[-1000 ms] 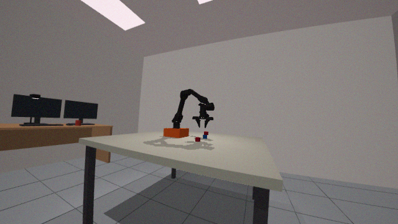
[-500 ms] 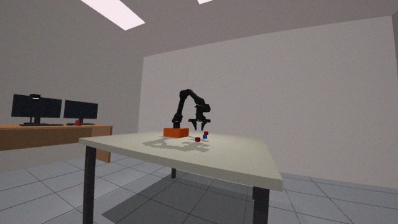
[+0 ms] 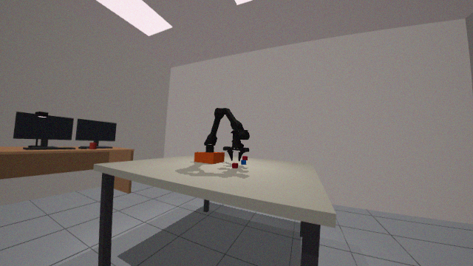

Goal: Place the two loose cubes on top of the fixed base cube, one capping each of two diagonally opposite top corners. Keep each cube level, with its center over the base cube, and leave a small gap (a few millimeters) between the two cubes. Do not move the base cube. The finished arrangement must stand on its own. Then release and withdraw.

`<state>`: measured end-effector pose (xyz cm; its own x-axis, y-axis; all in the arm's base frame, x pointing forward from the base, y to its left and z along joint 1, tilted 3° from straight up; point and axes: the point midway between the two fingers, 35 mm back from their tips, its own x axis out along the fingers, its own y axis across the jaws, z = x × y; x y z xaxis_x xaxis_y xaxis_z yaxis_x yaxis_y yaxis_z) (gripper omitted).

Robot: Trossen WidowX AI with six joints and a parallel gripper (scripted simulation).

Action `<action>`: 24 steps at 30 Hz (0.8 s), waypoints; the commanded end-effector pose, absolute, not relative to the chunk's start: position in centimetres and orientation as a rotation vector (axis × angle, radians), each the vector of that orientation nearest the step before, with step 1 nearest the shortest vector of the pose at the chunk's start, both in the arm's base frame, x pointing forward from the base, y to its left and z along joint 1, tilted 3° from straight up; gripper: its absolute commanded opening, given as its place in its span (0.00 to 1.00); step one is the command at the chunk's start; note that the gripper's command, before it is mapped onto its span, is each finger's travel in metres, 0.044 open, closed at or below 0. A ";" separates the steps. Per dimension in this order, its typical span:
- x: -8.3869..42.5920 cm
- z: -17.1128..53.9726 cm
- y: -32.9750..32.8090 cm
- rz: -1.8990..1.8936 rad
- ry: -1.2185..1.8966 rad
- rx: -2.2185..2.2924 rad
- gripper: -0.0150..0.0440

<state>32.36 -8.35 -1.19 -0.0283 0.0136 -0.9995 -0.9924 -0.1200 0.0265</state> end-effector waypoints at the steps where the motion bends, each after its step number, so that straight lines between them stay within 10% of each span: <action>1: 32.3 -1.8 -8.4 1.329 1.162 -1.277 0.70; 19: 32.2 -4.5 -8.4 1.329 1.162 -1.277 0.70; 24: 32.2 -4.5 -8.4 1.329 1.162 -1.277 0.48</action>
<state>32.18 -8.30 -4.40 -0.0307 0.0142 -0.9994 -0.9923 -0.1201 0.0288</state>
